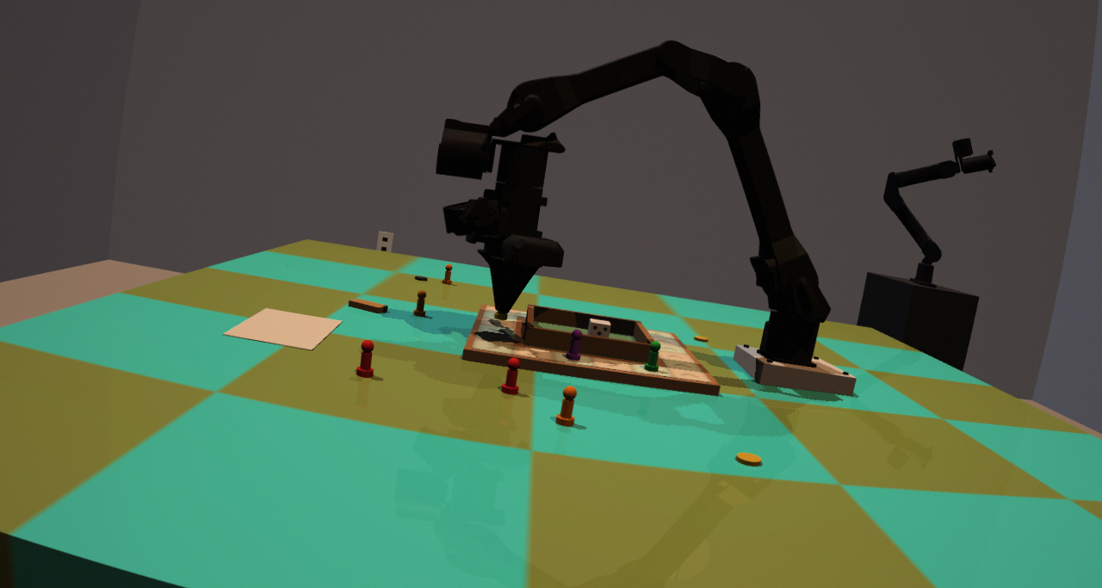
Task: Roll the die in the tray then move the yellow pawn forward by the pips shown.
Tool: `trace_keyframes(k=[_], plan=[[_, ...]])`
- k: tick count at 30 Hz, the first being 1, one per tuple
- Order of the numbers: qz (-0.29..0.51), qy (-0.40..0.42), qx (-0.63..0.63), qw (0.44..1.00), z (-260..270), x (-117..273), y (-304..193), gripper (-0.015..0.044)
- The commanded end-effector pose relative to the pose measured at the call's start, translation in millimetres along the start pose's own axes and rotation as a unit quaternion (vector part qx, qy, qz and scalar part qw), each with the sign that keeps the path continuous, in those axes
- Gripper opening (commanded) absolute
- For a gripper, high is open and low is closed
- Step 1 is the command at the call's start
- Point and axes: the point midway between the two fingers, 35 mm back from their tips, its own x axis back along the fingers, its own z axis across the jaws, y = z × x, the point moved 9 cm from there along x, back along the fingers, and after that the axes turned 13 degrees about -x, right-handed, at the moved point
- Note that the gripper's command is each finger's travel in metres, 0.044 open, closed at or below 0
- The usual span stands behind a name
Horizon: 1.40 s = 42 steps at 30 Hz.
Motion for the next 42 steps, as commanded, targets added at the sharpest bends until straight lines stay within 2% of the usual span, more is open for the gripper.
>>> trace_keyframes(k=[1,13,23,27,30,34,42], plan=[[-0.005,0.001,-0.002,1.000,0,-2,1,0.0000],[-0.005,0.001,-0.002,1.000,0,-18,1,0.0000],[-0.004,0.000,-0.001,1.000,0,-12,1,0.0263],[-0.005,0.001,-0.002,1.000,0,32,0,0.0368],[-0.005,0.001,-0.002,1.000,0,35,0,0.0440],[-0.005,0.001,-0.009,1.000,0,41,-8,0.0440],[-0.001,0.001,-0.098,0.995,3,98,-104,0.0440]])
